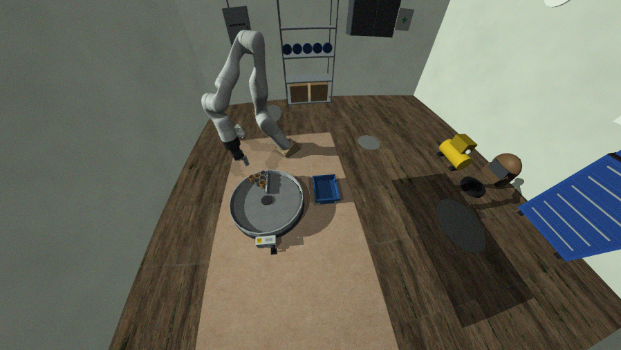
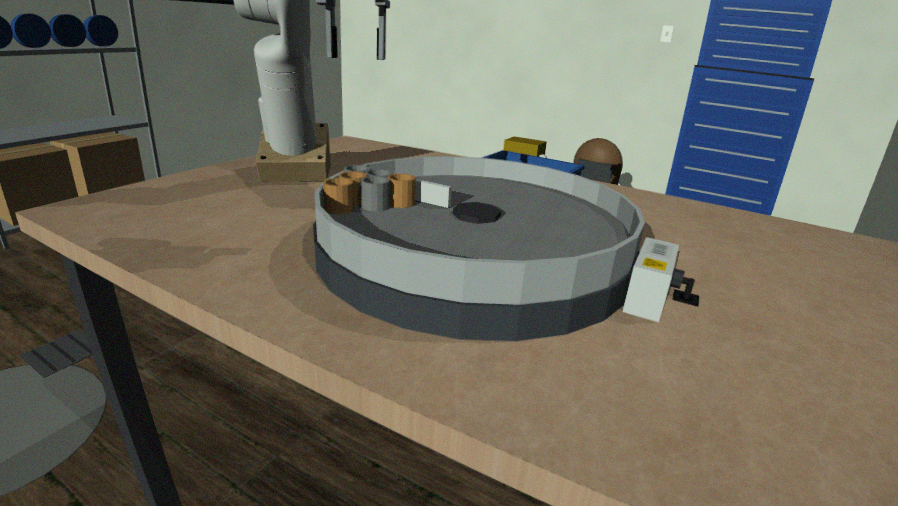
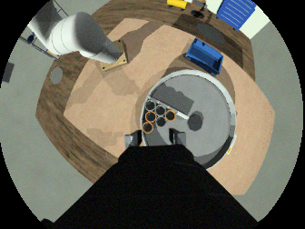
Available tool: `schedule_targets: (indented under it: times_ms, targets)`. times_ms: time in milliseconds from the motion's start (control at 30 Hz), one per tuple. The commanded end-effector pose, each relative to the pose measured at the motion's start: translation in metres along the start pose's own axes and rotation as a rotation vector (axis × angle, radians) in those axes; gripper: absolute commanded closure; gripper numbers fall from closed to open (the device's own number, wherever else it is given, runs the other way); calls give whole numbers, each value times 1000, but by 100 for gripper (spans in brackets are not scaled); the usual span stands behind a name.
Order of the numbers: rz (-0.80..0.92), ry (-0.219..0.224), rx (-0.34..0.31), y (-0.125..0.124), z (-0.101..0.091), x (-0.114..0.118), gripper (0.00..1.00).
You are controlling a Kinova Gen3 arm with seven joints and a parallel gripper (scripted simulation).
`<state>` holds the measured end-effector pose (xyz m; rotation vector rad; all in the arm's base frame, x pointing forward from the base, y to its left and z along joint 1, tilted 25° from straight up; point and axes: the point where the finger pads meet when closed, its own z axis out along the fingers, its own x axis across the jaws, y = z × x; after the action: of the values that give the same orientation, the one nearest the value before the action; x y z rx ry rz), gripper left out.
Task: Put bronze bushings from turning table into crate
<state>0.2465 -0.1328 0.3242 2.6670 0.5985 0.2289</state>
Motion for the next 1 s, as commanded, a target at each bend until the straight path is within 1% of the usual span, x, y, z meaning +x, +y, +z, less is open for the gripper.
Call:
schedule_targets:
  times_ms: [0,933,967]
  targets:
    - [0,0,-1,0,0,0,0]
    - [0,0,-1,0,0,0,0]
    - [0,0,-1,0,6,1,0]
